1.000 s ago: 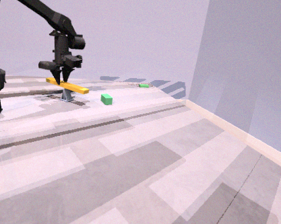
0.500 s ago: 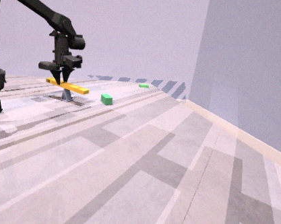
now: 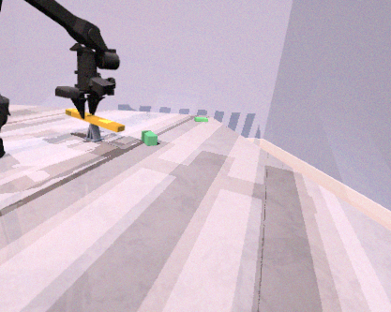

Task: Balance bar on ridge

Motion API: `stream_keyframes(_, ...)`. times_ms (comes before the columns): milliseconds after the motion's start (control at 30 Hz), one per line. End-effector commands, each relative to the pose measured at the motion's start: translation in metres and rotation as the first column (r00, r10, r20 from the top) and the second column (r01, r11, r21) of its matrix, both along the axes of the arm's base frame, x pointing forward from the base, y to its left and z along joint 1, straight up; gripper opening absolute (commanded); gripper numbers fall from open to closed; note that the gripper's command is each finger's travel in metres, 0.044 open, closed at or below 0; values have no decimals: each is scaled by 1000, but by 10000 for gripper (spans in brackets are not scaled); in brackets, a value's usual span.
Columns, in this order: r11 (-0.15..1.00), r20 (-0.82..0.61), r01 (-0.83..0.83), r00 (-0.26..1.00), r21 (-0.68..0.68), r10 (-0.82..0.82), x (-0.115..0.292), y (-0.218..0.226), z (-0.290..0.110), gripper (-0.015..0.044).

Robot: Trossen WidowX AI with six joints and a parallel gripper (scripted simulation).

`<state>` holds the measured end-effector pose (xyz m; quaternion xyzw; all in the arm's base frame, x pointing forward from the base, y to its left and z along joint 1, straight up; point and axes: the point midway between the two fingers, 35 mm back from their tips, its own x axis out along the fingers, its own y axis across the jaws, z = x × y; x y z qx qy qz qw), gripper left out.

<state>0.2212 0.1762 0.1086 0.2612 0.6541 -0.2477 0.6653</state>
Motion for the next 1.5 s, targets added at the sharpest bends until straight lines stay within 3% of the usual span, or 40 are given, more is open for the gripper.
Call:
stream_keyframes(0, 1000, -1, -1, 1000, 4, 1, 0, 1, -1, 0)
stream_keyframes(1467, 1000, -1, -1, 1000, 4, 1, -1, 1, -4, 0)
